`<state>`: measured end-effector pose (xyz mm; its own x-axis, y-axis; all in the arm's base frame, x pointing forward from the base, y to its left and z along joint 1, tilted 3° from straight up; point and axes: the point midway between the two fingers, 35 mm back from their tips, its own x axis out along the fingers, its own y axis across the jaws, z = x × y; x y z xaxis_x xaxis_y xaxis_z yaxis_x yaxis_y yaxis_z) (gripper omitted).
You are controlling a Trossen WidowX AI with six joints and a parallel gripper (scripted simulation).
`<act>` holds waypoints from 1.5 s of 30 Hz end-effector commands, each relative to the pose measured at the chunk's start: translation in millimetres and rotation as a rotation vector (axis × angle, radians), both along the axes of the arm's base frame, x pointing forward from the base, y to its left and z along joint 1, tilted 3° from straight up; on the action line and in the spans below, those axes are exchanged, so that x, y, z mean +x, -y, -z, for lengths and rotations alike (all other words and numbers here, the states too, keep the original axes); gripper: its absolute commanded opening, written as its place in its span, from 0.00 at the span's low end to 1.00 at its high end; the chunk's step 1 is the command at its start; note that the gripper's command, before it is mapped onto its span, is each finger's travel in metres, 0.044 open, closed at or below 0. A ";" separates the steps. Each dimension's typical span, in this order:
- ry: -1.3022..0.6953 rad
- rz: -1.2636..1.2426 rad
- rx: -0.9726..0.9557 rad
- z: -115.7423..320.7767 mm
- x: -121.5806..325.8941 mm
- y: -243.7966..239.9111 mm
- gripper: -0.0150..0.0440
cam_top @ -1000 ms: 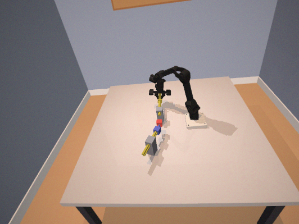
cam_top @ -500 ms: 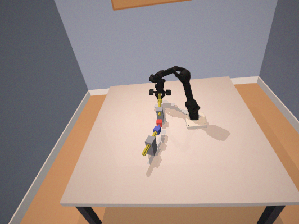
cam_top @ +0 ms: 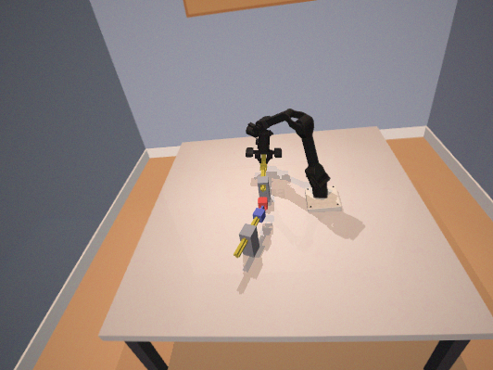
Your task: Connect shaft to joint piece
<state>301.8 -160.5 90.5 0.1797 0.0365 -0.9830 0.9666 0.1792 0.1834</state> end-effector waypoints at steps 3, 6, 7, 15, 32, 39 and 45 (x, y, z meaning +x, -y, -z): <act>0.000 0.000 0.000 0.0 0.0 0.0 0.37; 0.000 0.000 0.000 0.0 0.0 0.0 0.37; 0.000 0.000 0.000 0.0 0.0 0.0 0.37; 0.000 0.000 0.000 0.0 0.0 0.0 0.37; 0.000 0.000 0.000 0.0 0.0 0.0 0.37; 0.000 0.000 0.000 0.0 0.0 0.0 0.37; 0.000 0.000 0.000 0.0 0.0 0.0 0.32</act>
<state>301.8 -160.5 90.5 0.1797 0.0364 -0.9830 0.9666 0.1792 0.1833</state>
